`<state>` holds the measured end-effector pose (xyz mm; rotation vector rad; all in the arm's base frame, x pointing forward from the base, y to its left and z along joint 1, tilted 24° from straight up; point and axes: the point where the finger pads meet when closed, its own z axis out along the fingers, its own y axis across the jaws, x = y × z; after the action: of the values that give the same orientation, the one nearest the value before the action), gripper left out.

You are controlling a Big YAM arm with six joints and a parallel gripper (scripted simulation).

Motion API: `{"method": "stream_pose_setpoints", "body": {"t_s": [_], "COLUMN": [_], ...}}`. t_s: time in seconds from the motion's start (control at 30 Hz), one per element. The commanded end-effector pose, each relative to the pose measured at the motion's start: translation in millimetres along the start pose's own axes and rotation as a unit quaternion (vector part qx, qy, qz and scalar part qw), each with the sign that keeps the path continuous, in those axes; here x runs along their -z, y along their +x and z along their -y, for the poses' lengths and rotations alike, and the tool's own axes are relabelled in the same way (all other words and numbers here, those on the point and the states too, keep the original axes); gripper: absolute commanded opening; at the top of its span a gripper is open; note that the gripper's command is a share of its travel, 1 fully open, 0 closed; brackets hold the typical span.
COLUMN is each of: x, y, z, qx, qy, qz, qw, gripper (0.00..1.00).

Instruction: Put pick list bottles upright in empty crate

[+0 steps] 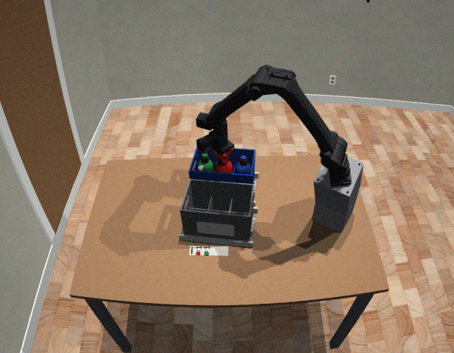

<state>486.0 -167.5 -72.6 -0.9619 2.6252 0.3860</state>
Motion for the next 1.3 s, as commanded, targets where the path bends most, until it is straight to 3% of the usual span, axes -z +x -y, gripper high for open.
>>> {"method": "stream_pose_setpoints", "body": {"t_s": [0.0, 1.27], "x": [49.1, 108.0], "y": [-10, -9], "z": [26, 24], "qx": [0.004, 0.005], "qy": [0.035, 0.037], "qz": [0.016, 0.016], "qw": [0.999, 0.999], "gripper": [0.0, 0.0]}}
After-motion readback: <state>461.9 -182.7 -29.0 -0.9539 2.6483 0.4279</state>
